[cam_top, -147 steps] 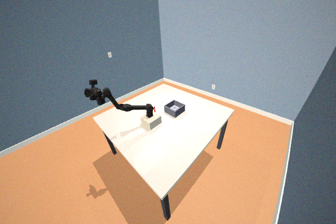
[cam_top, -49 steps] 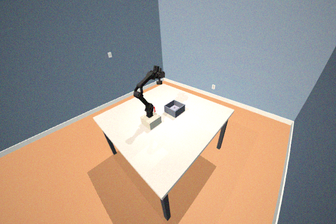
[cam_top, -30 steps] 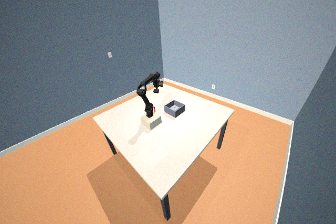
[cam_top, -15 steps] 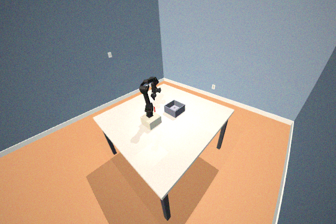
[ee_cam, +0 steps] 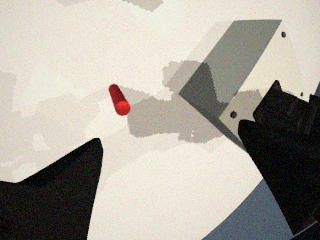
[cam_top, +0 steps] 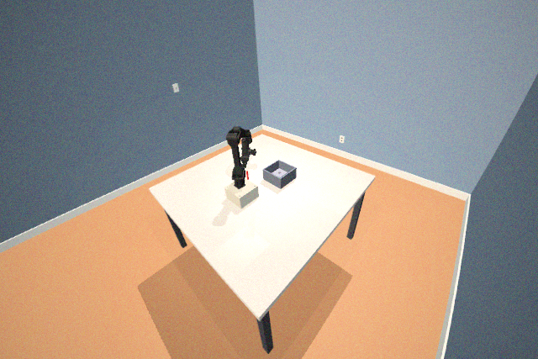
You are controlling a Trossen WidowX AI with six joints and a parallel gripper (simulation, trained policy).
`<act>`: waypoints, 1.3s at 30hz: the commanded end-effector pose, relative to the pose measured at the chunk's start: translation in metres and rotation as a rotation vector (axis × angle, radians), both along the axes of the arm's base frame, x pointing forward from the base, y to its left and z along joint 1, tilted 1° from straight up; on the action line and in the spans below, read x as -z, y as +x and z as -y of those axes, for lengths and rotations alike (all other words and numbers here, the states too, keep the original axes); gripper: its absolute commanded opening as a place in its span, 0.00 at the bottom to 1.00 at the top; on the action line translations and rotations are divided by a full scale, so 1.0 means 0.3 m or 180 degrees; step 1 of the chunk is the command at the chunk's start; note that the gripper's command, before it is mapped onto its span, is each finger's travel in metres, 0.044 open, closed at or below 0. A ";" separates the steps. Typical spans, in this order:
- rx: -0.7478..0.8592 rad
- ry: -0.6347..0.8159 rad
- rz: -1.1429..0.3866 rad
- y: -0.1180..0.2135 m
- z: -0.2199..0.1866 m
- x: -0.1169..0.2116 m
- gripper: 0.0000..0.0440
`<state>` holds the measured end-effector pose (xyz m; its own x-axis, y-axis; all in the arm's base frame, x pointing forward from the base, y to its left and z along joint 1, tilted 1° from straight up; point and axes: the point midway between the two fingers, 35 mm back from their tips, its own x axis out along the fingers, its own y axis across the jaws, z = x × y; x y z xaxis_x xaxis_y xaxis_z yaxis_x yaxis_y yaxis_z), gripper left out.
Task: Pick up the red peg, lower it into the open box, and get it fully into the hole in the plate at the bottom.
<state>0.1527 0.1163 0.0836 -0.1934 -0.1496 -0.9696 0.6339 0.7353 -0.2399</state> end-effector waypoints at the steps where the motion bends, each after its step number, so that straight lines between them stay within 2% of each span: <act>1: -0.0019 -0.0057 -0.0024 0.001 -0.004 0.041 1.00; 23: -0.0126 -0.0081 0.0210 0.041 -0.029 0.339 0.98; 26: -0.0136 -0.0090 0.0203 0.038 -0.025 0.369 0.86; 39: -0.0156 -0.0267 -0.0017 -0.001 0.005 0.447 0.10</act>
